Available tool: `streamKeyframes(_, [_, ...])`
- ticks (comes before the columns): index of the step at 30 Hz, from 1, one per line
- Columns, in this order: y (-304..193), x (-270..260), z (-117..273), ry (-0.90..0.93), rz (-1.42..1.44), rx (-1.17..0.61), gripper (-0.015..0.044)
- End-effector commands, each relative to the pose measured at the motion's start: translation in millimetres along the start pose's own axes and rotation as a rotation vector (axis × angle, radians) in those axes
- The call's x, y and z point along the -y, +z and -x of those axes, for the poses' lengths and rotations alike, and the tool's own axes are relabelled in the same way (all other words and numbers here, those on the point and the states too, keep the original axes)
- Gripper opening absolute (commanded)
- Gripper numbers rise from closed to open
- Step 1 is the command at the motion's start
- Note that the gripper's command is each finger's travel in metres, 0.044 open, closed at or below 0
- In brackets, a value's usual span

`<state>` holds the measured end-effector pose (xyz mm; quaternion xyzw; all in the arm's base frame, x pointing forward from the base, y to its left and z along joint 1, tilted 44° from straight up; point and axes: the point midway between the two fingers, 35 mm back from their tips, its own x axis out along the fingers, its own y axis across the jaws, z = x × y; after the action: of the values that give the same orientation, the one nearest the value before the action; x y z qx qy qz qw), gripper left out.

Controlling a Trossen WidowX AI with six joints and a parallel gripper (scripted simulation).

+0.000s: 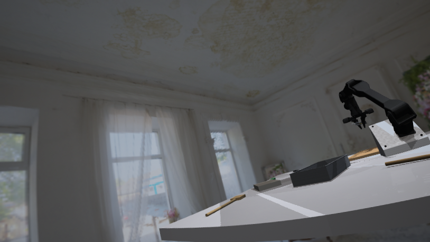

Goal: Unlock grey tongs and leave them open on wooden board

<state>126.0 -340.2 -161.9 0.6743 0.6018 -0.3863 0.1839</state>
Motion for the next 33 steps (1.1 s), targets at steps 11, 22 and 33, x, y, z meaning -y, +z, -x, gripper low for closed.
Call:
streamKeyframes(11, [2.4,-3.1,-20.3,0.005,0.005,-0.003,-0.0150])
streamKeyframes(22, [3.8,-4.5,-38.3,0.005,0.005,-0.003,-0.0150])
streamKeyframes(33, [4.1,-5.0,-56.4,0.005,0.005,-0.003,-0.0150])
